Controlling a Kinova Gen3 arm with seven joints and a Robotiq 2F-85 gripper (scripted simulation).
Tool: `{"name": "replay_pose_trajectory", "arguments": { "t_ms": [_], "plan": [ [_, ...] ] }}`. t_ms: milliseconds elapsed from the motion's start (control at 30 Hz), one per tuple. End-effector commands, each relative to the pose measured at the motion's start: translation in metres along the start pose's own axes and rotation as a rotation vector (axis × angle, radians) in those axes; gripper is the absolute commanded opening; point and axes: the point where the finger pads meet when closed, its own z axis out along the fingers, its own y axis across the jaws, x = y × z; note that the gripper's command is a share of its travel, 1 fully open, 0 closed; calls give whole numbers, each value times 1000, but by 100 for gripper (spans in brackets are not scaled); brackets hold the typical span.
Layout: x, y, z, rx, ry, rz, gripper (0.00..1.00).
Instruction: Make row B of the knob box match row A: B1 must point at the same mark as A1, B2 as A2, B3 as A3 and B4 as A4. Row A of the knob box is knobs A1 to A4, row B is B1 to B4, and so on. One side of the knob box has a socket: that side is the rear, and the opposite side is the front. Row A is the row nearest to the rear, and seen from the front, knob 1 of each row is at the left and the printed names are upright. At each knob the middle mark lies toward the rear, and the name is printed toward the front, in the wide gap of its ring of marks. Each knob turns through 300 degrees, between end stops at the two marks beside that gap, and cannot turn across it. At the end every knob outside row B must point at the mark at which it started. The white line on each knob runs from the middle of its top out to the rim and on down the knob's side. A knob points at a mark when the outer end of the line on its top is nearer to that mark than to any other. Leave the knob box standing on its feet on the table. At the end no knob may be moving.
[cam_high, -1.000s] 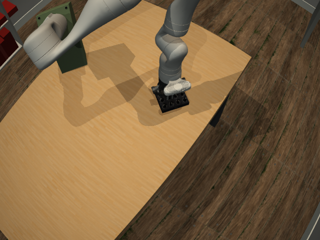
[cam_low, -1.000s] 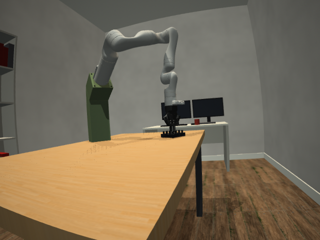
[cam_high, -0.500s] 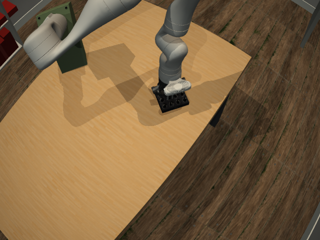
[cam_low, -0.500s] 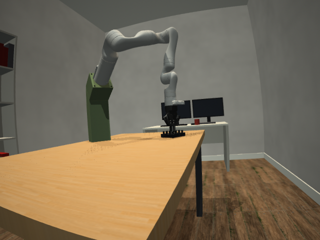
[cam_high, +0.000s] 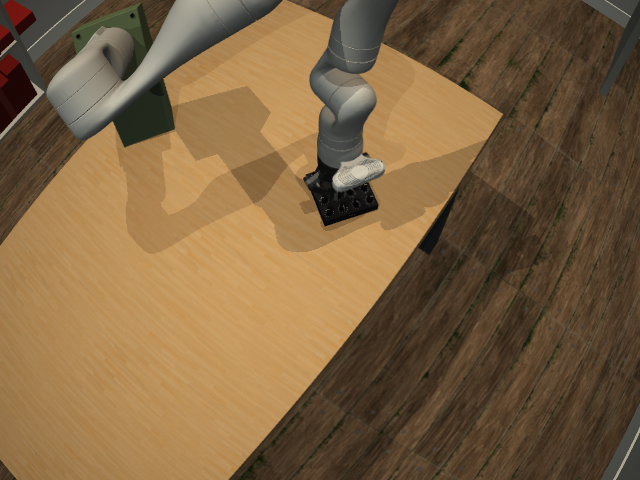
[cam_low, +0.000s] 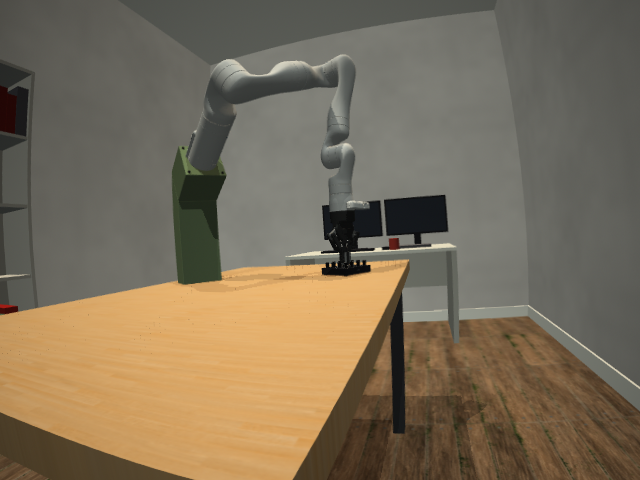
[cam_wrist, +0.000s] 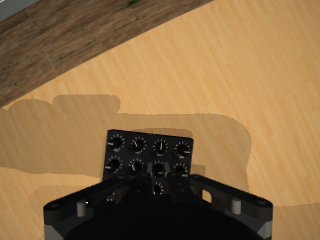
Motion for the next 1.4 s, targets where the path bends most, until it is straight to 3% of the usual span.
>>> {"name": "replay_pose_trajectory", "arguments": {
  "t_ms": [0, 467, 1367],
  "plan": [
    [0, 0, 0, 0, 1, -28, 8],
    [0, 0, 0, 0, 1, -267, 8],
    [0, 0, 0, 0, 1, -949, 8]
  ]
}}
